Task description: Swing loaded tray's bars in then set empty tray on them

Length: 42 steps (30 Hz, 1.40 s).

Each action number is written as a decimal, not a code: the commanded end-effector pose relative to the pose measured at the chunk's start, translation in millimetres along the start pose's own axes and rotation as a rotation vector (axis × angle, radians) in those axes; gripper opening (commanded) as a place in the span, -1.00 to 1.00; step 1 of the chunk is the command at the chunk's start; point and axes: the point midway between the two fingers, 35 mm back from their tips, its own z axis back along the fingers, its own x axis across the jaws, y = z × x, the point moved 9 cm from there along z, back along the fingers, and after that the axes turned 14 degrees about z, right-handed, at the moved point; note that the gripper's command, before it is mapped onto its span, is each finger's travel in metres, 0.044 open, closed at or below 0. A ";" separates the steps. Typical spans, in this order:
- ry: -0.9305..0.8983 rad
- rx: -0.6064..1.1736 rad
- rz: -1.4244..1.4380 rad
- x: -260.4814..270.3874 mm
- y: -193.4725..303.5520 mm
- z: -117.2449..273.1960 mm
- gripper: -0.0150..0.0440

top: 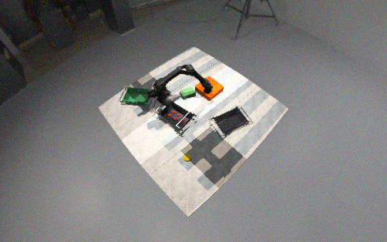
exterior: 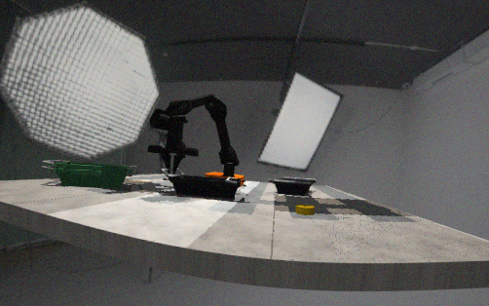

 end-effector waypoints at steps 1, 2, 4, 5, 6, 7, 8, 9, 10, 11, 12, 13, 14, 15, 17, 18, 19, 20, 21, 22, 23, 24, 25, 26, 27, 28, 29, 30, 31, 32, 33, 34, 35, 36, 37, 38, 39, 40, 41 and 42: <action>0.011 0.005 0.010 -15.0 6.2 4.8 -0.22; 0.012 0.005 0.010 -18.3 7.0 5.5 -0.22; 0.012 0.005 0.010 -24.6 8.5 6.1 -0.22; 0.013 0.005 0.010 -28.1 9.4 5.9 -0.22; 0.013 0.006 0.010 -32.1 10.4 5.3 -0.22; 0.013 0.006 0.010 -35.4 11.2 4.4 -0.22; 0.014 0.006 0.010 -38.8 12.0 3.0 -0.22; 0.014 0.006 0.010 -42.4 12.9 1.1 -0.22; 0.015 0.006 0.010 -46.3 13.9 -1.5 -0.22; 0.015 0.006 0.010 -50.4 14.9 -5.1 -0.22; 0.015 0.006 0.010 -53.9 15.7 -8.9 -0.22; 0.016 0.006 0.010 -56.8 16.3 -11.9 -0.22; 0.016 0.006 0.010 -58.5 16.7 -13.7 -0.22; 0.016 0.006 0.010 -59.1 16.8 -14.3 -0.22; 0.016 0.006 0.010 -58.7 17.0 -11.4 -0.22; 0.016 0.006 0.010 -58.3 17.2 -8.7 -0.22; 0.016 0.006 0.010 -57.7 17.4 -5.0 -0.22; 0.016 0.006 0.010 -57.2 17.6 -0.8 -0.22; 0.016 0.006 0.010 -56.6 17.7 3.9 -0.22; 0.015 0.006 0.010 -56.0 17.8 9.3 -0.22; 0.015 0.006 0.010 -55.4 17.8 15.1 -0.22; 0.015 0.006 0.010 -54.8 17.7 21.3 -0.22; 0.015 0.006 0.010 -54.4 17.5 26.3 -0.22; 0.015 0.006 0.010 -54.2 17.4 29.3 -0.22; 0.015 0.006 0.010 -54.1 17.3 30.3 -0.22; 0.015 0.006 0.010 -54.1 17.3 30.3 -0.22; 0.025 0.002 0.007 -55.9 17.1 22.0 -0.22; 0.025 0.002 0.007 -55.9 17.1 22.0 -0.22; 0.025 0.002 0.007 -55.9 17.1 22.0 -0.22; 0.025 0.002 0.007 -55.9 17.1 22.0 -0.22; 0.025 0.002 0.007 -55.9 17.1 22.0 -0.22; 0.025 0.002 0.007 -55.9 17.1 22.0 -0.22; 0.025 0.002 0.007 -55.9 17.1 22.0 -0.22; 0.025 0.002 0.007 -55.9 17.1 22.0 -0.22; 0.025 0.002 0.007 -55.9 17.1 22.0 -0.22; 0.025 0.002 0.007 -55.9 17.1 22.0 -0.22; 0.025 0.002 0.007 -55.9 17.1 22.0 -0.22; 0.025 0.002 0.007 -55.9 17.1 22.0 -0.22; 0.025 0.002 0.007 -55.9 17.1 22.0 -0.22; 0.025 0.002 0.007 -55.9 17.1 22.0 -0.22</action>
